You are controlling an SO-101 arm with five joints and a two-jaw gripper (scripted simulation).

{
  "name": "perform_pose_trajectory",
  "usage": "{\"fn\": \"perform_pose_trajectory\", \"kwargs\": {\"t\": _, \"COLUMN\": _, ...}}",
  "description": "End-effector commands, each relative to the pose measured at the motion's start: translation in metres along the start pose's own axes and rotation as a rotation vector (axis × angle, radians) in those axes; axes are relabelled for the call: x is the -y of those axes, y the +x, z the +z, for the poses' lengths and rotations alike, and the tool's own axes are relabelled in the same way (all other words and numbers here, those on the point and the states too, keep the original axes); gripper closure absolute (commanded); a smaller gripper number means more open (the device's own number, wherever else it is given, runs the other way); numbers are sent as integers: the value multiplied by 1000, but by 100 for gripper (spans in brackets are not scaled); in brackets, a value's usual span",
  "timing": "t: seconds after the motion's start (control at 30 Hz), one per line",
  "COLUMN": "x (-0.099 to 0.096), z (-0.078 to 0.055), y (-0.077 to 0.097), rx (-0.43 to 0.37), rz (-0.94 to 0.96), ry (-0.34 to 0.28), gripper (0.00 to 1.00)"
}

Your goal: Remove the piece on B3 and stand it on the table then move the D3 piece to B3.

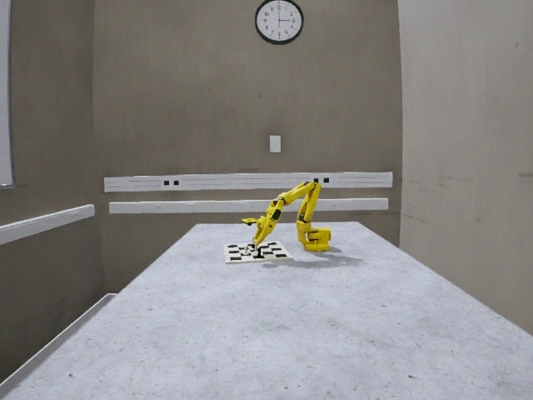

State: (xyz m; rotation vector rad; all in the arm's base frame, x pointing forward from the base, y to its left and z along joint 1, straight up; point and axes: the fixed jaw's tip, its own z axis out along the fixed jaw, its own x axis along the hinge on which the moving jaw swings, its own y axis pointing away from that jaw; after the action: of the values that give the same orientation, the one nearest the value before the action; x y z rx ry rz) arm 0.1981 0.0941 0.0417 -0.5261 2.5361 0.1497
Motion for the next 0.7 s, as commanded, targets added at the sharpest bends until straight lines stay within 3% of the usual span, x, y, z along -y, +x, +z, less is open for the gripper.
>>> {"fn": "perform_pose_trajectory", "kwargs": {"t": 0.0, "x": -3, "z": 4, "y": 5, "rx": -13, "rz": -3, "ry": -7, "gripper": 88}}
{"fn": "perform_pose_trajectory", "kwargs": {"t": 0.67, "x": -3, "z": 8, "y": 11, "rx": -13, "rz": -3, "ry": -7, "gripper": 88}}
